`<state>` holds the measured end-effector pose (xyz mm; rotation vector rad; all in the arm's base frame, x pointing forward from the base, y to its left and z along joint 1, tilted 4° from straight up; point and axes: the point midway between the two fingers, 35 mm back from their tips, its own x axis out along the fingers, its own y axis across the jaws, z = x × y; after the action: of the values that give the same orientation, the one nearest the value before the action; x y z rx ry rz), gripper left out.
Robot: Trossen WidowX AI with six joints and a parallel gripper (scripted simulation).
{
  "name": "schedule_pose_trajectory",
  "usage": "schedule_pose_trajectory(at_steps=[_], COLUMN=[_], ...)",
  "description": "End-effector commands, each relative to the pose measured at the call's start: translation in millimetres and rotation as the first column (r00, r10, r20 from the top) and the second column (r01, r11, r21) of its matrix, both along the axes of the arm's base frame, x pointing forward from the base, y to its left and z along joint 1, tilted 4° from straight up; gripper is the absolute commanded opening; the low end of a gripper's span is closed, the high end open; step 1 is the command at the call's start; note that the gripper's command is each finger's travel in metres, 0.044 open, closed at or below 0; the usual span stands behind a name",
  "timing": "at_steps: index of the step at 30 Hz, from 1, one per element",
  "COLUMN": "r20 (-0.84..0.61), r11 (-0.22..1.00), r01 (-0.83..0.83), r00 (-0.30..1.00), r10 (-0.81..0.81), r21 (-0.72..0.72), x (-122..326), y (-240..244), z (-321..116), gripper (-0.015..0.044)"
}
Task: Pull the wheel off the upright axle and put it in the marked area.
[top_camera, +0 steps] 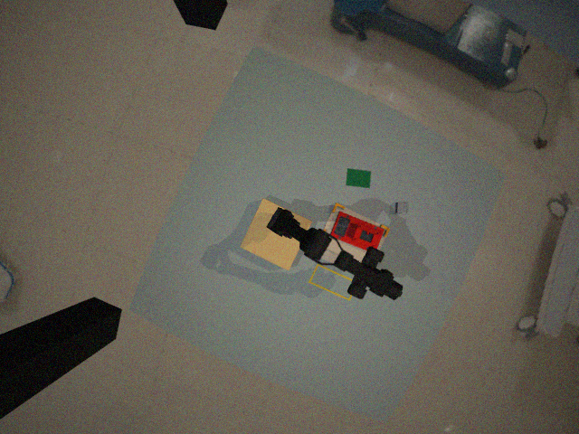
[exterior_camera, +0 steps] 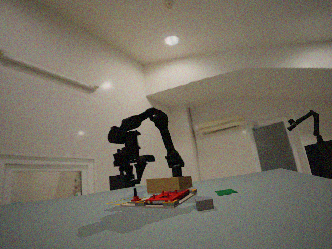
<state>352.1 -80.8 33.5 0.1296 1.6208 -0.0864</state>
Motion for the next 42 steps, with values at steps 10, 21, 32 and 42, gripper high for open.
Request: schedule_pose_trajectory(at_steps=[10,21,32,42], r20=[0.01,0.012,0.012,0.012], r11=[1.0,1.0,1.0,1.0], r01=[-0.001,-0.002,-0.004,-0.004], r00=[1.0,1.0,1.0,1.0], r10=[0.001,0.003,0.004,0.004], r21=[-0.004,-0.008,-0.013,-0.013], x=[-11,-37,-65,-66], y=[-22,-61,-93,-94], z=[13,17,21,3], gripper=[0.0,0.0,0.0,0.0])
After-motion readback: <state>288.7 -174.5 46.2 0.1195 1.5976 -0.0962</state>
